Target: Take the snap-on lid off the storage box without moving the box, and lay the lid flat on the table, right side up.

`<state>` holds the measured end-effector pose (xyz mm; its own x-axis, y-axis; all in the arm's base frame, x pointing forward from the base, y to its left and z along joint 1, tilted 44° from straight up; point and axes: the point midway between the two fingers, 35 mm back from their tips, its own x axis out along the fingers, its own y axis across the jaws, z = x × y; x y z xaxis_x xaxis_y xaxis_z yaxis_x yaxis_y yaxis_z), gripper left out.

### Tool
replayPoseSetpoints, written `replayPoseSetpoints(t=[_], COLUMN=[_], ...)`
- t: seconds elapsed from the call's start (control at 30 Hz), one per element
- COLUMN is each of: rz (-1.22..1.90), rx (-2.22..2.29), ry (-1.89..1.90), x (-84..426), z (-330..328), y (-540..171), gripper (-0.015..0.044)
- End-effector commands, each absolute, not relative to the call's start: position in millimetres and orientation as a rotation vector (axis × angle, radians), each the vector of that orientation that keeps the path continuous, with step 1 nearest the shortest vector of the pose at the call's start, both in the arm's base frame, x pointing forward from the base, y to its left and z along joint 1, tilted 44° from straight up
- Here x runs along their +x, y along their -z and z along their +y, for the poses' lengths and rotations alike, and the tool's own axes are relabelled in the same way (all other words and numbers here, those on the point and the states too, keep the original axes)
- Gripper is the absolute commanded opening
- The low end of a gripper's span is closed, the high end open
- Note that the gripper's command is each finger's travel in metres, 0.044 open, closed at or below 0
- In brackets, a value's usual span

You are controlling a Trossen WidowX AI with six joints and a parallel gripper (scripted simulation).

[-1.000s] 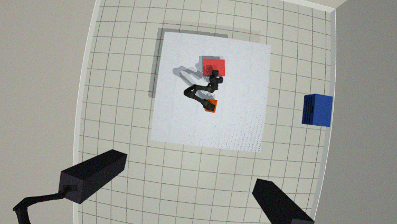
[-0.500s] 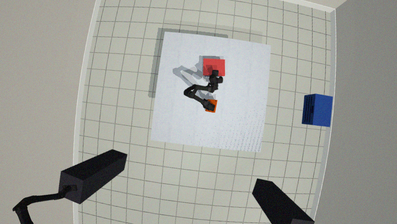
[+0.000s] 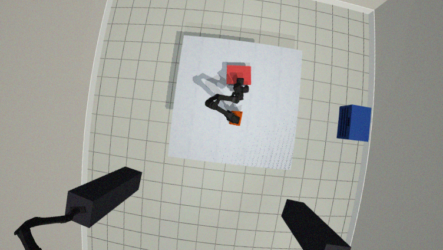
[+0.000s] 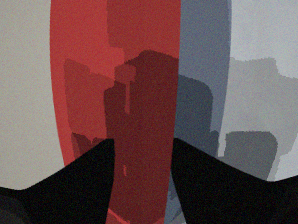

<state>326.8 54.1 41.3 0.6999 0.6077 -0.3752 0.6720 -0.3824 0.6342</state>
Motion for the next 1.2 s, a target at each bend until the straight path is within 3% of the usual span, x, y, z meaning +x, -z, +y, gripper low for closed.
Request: replayPoseSetpoints(t=[0.0,1.17], rz=[0.975,0.973], rx=[2.102,2.101], ry=[0.104,0.104], x=[328.1,330.3], z=[54.6,46.2], y=[-41.5,-50.6], gripper=[0.0,0.0])
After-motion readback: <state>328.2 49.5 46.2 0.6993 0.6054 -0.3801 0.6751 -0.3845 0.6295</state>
